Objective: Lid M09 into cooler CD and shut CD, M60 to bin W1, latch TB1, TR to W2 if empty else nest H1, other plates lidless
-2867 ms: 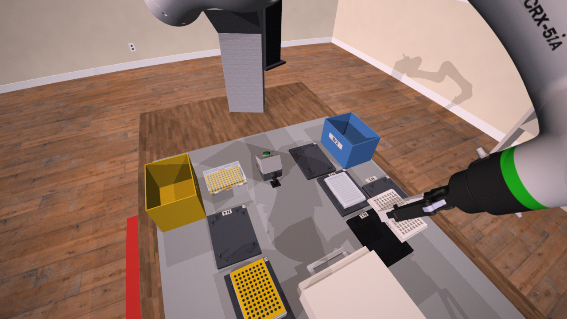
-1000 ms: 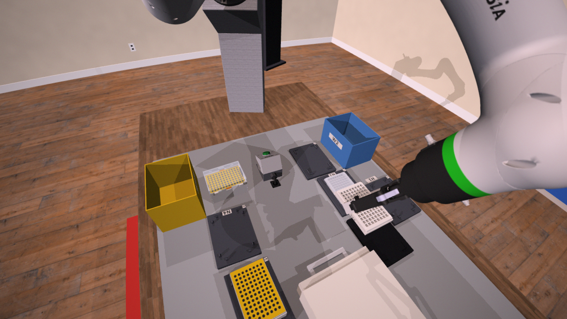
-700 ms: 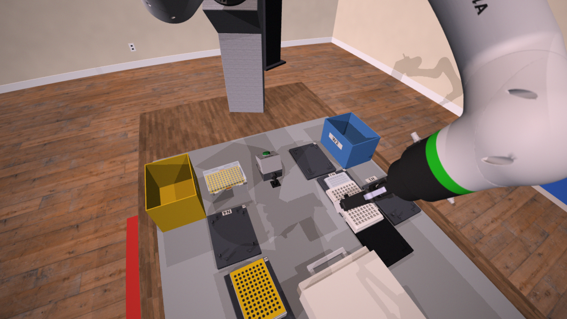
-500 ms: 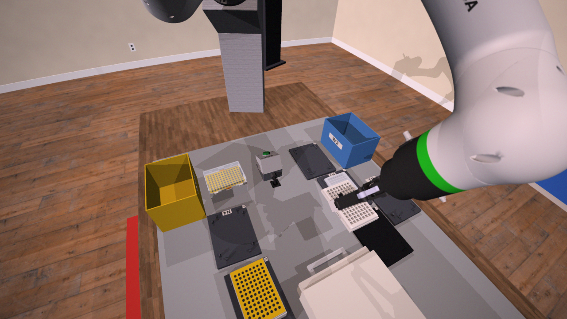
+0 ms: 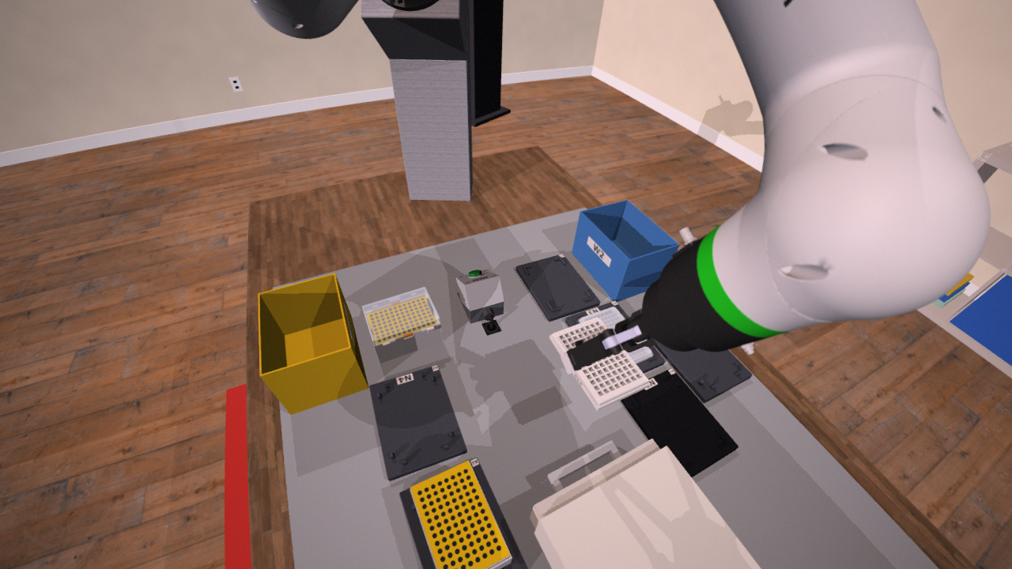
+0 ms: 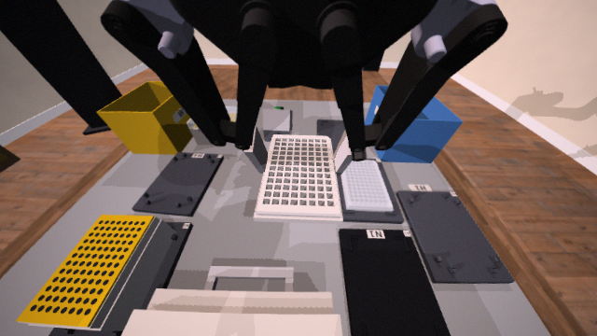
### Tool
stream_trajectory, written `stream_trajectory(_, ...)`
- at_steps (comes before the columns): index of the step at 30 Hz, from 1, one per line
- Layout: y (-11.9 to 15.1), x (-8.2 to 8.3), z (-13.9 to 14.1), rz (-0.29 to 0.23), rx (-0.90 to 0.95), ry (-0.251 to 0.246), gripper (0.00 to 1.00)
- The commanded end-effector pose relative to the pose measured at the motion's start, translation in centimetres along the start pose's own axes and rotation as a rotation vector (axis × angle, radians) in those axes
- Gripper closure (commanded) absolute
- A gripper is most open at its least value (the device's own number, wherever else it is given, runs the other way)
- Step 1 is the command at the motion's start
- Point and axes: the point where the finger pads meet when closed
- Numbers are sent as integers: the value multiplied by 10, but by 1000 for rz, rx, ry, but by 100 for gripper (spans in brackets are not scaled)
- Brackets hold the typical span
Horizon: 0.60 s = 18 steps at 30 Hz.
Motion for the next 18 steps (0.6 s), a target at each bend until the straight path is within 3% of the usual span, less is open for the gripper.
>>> stream_trajectory(1, 6, -2, 8, 1, 0, 0, 100)
stream_trajectory(18, 30, -12, 39, 1, 0, 0, 100)
Point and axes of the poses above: the point where the finger pads meet when closed, its own x axis back along the fingers, its own z axis across the jaws, y = z × x, and after that the axes turned 6 degrees about x, right-handed
